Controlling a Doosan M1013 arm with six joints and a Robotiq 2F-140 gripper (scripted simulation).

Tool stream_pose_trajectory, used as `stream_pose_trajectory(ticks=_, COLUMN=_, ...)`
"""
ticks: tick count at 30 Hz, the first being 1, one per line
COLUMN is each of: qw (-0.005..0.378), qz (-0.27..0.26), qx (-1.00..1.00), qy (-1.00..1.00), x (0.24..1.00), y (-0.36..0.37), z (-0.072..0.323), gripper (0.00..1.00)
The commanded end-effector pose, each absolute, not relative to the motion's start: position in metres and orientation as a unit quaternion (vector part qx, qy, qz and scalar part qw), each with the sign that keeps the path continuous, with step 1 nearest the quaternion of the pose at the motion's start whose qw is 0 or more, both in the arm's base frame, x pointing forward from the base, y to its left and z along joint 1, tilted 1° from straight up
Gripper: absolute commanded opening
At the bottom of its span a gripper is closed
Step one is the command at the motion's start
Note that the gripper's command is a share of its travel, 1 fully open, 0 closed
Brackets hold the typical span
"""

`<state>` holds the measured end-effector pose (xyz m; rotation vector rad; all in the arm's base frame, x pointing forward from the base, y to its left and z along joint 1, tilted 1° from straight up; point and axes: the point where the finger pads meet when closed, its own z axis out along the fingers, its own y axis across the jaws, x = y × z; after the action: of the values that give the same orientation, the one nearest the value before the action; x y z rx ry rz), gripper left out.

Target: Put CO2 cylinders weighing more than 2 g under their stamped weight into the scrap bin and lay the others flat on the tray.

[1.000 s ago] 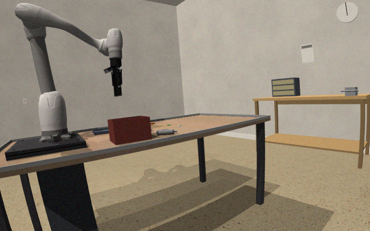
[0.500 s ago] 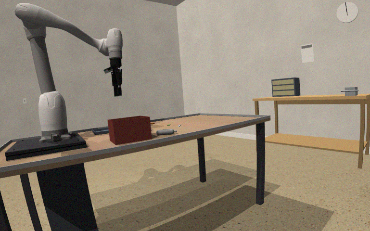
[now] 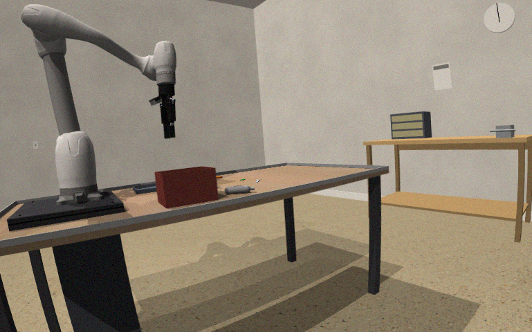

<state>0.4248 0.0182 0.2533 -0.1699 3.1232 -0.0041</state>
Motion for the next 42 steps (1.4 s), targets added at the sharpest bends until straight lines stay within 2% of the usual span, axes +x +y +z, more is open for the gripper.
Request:
stream_pose_trajectory(ticks=1, qw=0.007, qz=-0.001, qx=-0.071, qy=0.997, x=0.427, y=0.018, z=0.252, gripper=0.40)
stream_pose_trajectory(ticks=13, qw=0.005, qz=-0.009, qx=-0.400, qy=0.917, x=0.491, y=0.025, z=0.208, gripper=0.40)
stream_pose_trajectory(ticks=15, qw=0.005, qz=-0.009, qx=-0.400, qy=0.917, x=0.491, y=0.025, z=0.208, gripper=0.40)
stream_pose_trajectory(ticks=16, qw=0.004, qz=-0.011, qx=-0.472, qy=0.881, x=0.497, y=0.026, z=0.203, gripper=0.40)
stream_pose_trajectory(ticks=22, qw=0.001, qz=-0.016, qx=-0.601, qy=0.799, x=0.523, y=0.030, z=0.181, gripper=0.40)
stream_pose_trajectory(ticks=29, qw=0.004, qz=-0.007, qx=-0.740, qy=0.673, x=0.527, y=0.030, z=0.177, gripper=0.40)
stream_pose_trajectory(ticks=42, qw=0.004, qz=-0.006, qx=-0.743, qy=0.669, x=0.527, y=0.030, z=0.160, gripper=0.40)
